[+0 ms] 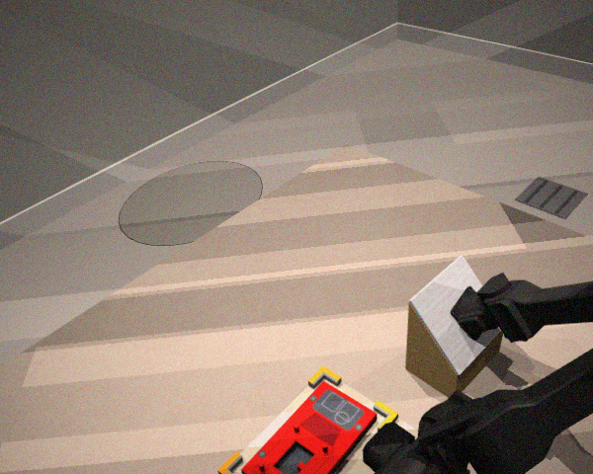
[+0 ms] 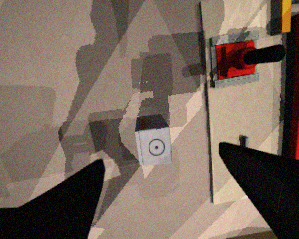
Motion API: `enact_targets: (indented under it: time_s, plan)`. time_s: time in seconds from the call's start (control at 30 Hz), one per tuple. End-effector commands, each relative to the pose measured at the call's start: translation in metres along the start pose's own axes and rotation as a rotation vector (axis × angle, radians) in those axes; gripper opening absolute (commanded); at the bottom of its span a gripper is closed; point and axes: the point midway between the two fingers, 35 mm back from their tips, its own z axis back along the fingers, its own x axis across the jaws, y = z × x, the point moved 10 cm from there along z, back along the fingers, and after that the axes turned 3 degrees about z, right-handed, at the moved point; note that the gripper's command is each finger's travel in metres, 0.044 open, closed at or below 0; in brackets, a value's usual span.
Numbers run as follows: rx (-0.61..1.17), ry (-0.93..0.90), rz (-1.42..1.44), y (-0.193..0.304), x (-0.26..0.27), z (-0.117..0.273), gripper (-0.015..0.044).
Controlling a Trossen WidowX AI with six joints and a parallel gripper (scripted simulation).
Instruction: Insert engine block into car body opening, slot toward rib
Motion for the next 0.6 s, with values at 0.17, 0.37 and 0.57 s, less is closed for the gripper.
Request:
enact_targets:
  time_s: [0.17, 0.37, 0.57]
  plan:
    - [0.0, -0.002, 0.325, 0.0002, 0.0004, 0.0033, 0.044]
    - [-0.001, -0.002, 0.533, 0.0002, 0.0004, 0.0051, 0.044]
    - [-0.001, -0.002, 0.741, 0.0002, 0.0004, 0.0069, 0.044]
